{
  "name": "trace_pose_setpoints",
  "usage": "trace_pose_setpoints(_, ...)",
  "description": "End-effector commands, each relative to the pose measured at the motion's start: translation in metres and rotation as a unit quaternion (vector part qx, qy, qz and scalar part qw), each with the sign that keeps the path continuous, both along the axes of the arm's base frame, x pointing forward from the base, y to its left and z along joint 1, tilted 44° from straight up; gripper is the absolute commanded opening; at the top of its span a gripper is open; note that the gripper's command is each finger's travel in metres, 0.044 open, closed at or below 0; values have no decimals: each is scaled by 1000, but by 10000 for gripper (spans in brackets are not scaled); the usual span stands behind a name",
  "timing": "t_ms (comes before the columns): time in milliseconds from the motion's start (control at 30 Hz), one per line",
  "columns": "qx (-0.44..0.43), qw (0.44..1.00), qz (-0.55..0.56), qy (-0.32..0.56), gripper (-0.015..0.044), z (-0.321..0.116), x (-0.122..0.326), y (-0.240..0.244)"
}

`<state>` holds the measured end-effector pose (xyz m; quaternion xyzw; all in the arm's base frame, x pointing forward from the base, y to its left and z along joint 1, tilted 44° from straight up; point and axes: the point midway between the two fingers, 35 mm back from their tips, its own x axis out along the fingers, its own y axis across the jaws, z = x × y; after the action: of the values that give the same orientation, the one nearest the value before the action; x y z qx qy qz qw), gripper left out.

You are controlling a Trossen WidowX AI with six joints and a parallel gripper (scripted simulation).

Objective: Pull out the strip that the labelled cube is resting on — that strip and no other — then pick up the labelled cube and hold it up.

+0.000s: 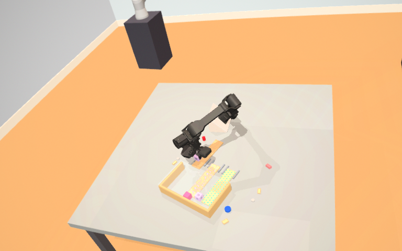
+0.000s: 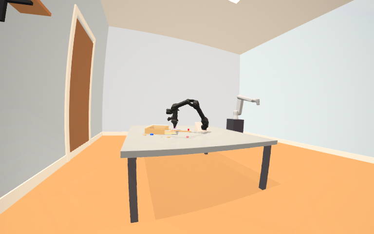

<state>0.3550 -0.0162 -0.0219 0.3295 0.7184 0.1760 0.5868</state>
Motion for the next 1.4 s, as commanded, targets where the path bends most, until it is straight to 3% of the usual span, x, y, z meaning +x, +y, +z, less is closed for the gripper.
trace_pose_setpoints(0, -1, 1000, 0, -2, 0, 11, -16, -9)
trace_pose_setpoints(433, -1, 1000, 0, 0, 0, 20, -48, -15)
trace_pose_setpoints(767, -2, 1000, 0, 0, 0, 46, -45, -39)
trace_pose_setpoints(1367, -2, 1000, 0, 0, 0, 47, -45, -39)
